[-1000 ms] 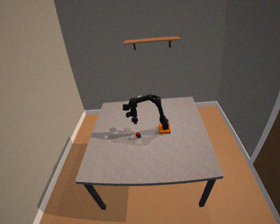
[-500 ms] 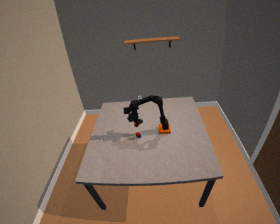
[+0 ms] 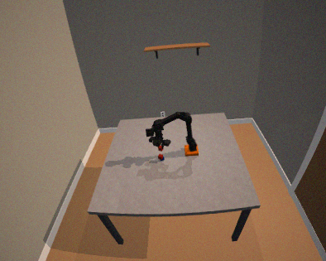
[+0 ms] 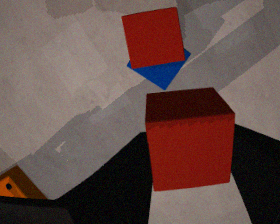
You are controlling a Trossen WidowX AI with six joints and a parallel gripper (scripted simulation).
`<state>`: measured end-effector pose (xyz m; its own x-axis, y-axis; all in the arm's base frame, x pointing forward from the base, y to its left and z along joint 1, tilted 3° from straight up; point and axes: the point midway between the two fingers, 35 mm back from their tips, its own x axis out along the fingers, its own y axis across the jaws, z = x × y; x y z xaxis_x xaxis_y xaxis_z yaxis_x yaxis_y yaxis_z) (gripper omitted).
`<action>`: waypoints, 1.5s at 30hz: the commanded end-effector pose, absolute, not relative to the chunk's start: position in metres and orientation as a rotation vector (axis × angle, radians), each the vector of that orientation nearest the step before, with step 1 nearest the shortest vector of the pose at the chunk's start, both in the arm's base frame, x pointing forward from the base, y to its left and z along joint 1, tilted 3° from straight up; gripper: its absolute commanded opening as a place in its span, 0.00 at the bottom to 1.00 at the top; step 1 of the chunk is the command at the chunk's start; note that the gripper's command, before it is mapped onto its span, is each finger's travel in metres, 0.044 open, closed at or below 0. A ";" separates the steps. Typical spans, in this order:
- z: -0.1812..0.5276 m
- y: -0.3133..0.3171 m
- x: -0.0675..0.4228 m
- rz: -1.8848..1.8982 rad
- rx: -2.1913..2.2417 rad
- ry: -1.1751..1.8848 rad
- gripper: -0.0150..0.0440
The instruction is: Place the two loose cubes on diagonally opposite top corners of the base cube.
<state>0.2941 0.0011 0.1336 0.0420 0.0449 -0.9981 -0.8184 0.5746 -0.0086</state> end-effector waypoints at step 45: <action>0.073 0.010 0.293 0.815 -0.788 1.357 0.43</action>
